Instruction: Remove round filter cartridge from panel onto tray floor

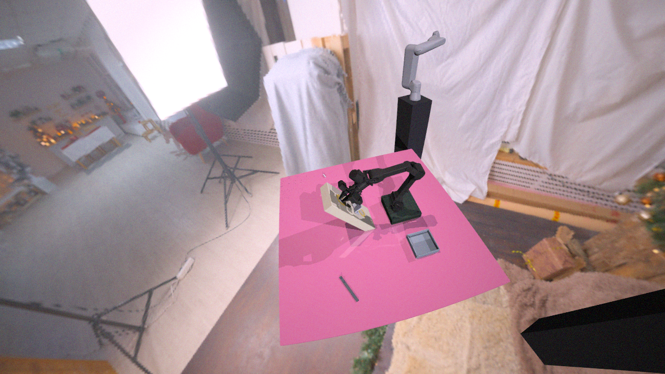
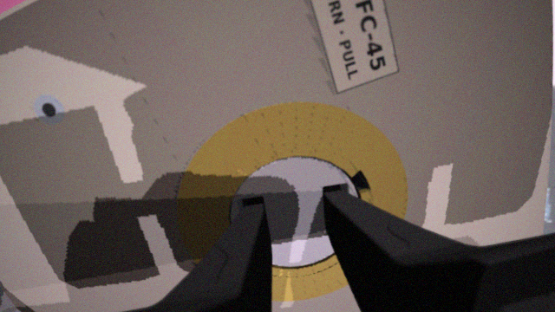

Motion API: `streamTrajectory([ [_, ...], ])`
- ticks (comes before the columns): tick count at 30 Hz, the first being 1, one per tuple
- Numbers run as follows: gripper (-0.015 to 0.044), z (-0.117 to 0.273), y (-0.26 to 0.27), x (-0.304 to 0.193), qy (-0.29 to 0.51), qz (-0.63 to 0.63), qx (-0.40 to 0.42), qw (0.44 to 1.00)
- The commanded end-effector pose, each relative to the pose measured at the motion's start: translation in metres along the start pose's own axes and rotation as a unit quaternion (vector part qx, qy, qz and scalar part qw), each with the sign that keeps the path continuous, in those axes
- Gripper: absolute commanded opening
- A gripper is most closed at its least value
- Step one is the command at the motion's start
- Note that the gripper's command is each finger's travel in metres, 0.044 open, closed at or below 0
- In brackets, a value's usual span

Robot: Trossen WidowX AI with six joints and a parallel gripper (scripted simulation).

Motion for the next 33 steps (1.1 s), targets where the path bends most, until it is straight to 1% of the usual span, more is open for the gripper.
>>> streamTrajectory([
  [1,0.0,-0.0055,-0.0014,-0.0007,0.001,0.07,-0.002,0.998],
  [13,0.0,-0.0062,-0.0014,-0.0007,0.002,0.274,-0.002,0.962],
  [19,0.0,-0.0072,-0.0015,-0.0008,0.002,0.222,-0.002,0.975],
  [33,0.0,-0.0072,-0.0015,-0.0008,0.002,0.219,-0.002,0.976],
])
Point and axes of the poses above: the point midway between the two fingers, 35 mm back from their tips, its own z axis back along the fingers, its own y axis across the jaws, x = y × z, the point moved 1 cm from there along z, back along the fingers, and after that the axes turned 11 degrees about -z, right-handed, at the moved point
